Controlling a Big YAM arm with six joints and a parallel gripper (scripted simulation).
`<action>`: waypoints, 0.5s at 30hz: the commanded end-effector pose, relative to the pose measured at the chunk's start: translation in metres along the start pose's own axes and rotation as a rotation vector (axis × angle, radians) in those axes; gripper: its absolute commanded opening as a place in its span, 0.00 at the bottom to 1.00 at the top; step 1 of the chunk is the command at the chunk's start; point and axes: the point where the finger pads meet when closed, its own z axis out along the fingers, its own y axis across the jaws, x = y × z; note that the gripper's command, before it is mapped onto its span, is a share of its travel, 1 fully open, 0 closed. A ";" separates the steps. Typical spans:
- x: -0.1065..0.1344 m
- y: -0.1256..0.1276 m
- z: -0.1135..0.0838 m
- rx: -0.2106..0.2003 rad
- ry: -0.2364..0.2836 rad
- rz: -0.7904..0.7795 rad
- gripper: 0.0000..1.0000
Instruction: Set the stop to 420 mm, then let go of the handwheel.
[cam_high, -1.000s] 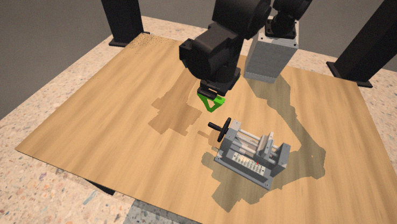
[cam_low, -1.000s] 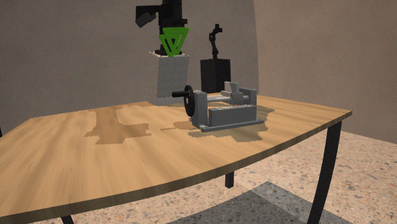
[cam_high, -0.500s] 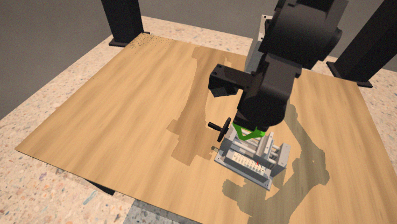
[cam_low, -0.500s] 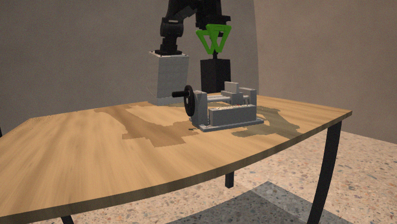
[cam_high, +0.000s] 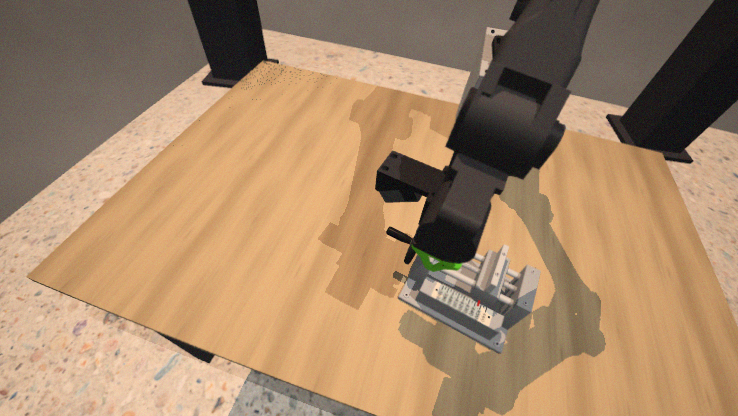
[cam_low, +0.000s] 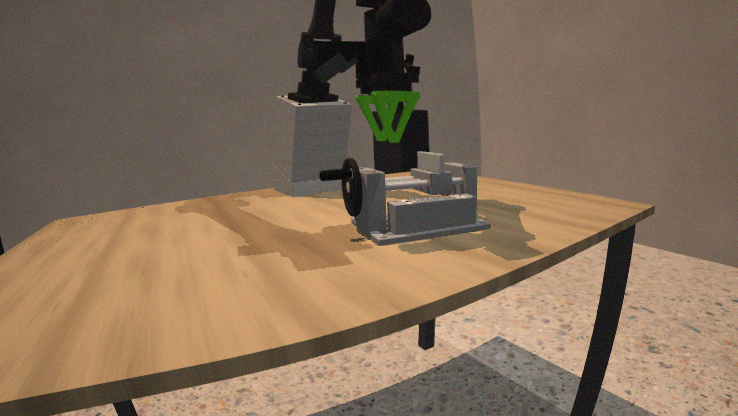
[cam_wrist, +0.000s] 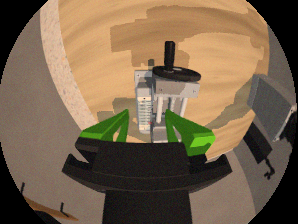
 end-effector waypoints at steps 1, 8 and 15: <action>0.006 0.033 -0.033 -0.103 0.004 0.002 0.53; 0.005 0.026 -0.019 -0.073 0.002 0.002 0.53; 0.005 0.026 -0.019 -0.073 0.002 0.002 0.53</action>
